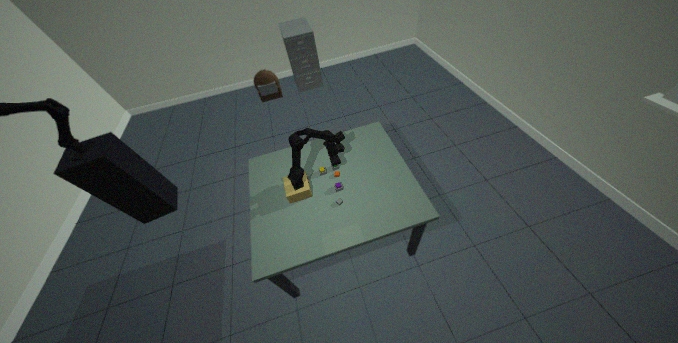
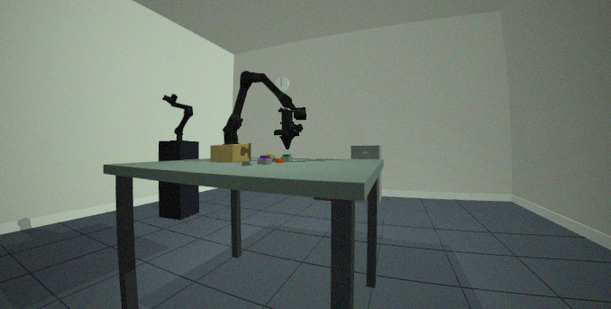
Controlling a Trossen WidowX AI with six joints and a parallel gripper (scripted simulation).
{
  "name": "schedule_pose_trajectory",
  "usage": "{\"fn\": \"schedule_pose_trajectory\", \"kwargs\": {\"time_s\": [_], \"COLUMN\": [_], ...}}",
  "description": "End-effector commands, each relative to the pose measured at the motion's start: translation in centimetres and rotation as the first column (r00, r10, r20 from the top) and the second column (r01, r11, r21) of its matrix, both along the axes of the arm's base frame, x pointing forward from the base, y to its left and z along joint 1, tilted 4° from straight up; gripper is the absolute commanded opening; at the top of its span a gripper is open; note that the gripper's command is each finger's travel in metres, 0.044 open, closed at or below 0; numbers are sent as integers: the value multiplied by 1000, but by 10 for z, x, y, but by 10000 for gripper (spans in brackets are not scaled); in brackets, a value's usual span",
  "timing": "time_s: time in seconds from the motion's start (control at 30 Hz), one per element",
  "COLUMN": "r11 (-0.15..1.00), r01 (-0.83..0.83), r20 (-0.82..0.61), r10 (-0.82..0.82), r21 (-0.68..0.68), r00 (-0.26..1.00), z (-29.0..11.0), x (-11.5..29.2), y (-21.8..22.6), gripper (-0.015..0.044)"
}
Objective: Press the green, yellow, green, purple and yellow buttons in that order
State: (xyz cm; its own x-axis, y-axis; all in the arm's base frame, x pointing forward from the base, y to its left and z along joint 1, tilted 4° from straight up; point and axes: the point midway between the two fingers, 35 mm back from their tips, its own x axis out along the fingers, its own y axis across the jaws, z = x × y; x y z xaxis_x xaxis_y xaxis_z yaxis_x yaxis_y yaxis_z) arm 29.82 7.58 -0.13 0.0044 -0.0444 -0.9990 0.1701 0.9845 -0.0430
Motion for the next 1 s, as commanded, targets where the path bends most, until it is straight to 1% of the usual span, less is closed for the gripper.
{"fn": "schedule_pose_trajectory", "kwargs": {"time_s": [0.0, 0.47, 0.97], "r11": [1000, 1000, 1000], "r01": [-5, -5, -5], "r20": [-14, -14, -14], "r10": [5, 5, 5], "r21": [-5, -5, -5], "r00": [1000, 1000, 1000], "z": [-11, -33, -34], "x": [-4, -4, -4], "y": [-2, -3, -3], "gripper": [20, 20, 20]}}
